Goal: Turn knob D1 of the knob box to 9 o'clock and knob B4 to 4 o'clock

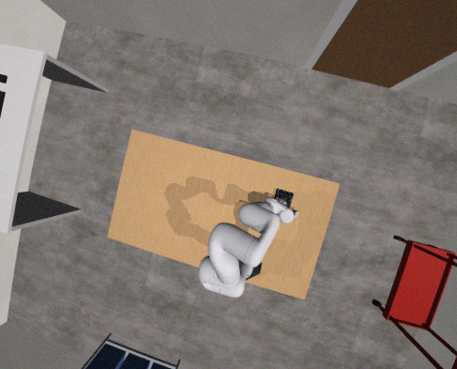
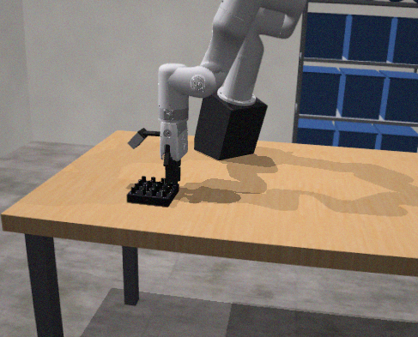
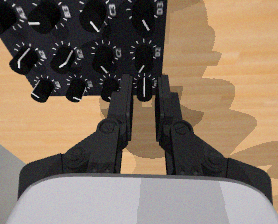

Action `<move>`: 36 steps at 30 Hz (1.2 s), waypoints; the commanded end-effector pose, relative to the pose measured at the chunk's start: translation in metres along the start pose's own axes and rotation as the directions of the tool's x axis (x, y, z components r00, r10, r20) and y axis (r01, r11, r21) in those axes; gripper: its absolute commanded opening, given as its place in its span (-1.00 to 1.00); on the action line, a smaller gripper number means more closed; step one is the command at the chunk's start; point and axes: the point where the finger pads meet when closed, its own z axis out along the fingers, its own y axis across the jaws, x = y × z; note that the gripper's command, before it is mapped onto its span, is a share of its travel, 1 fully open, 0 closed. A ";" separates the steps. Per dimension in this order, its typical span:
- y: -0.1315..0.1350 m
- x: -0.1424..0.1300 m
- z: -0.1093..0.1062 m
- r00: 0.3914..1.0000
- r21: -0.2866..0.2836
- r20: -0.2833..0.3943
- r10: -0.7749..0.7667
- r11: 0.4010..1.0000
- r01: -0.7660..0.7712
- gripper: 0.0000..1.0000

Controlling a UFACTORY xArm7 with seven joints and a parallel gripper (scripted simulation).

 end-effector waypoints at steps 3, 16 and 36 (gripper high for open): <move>-0.001 0.001 -0.001 1.000 0.003 -0.001 0.001 1.000 -0.001 -0.61; -0.001 0.001 -0.001 1.000 0.003 -0.001 0.001 1.000 -0.001 -0.84; -0.001 0.001 -0.001 1.000 0.003 -0.001 0.001 1.000 -0.001 -0.84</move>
